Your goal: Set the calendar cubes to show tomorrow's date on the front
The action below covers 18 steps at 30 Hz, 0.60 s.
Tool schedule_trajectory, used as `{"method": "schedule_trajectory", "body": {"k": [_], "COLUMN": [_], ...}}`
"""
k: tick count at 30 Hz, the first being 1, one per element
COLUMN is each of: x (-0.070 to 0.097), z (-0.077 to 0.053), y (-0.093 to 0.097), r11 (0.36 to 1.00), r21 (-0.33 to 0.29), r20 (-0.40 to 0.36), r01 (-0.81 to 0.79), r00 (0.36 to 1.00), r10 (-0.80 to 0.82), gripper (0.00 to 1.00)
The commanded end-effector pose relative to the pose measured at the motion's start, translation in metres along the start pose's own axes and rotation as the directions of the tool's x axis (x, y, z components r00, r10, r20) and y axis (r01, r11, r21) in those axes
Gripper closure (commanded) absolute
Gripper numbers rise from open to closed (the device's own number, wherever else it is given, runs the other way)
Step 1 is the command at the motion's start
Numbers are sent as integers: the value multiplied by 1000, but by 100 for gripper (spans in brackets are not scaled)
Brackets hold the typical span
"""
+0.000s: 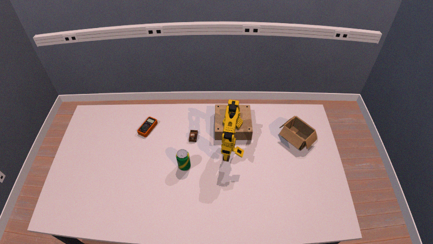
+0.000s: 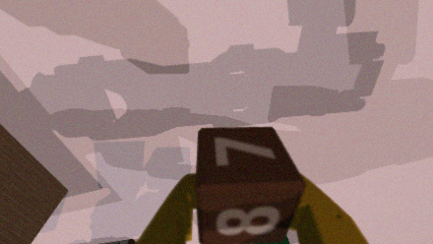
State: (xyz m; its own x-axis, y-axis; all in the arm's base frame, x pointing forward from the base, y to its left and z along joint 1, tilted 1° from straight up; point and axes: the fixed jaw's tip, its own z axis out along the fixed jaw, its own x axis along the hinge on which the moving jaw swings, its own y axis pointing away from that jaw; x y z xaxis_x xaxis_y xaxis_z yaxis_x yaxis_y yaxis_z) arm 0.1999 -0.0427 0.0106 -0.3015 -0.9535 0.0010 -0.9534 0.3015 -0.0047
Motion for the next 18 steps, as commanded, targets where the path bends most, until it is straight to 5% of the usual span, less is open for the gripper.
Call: {"method": "schedule_trajectory", "body": {"k": [1, 10, 18], "x": [-20, -49, -54], "z": [-2, -3, -3], "y": [1, 10, 12], "r11": [995, 970, 964], "r21": [14, 16, 16], "r20": [3, 4, 4], "r01": [97, 243, 266], "r00": [995, 970, 964], "r10": [-97, -243, -266], "gripper": [100, 100, 100]}}
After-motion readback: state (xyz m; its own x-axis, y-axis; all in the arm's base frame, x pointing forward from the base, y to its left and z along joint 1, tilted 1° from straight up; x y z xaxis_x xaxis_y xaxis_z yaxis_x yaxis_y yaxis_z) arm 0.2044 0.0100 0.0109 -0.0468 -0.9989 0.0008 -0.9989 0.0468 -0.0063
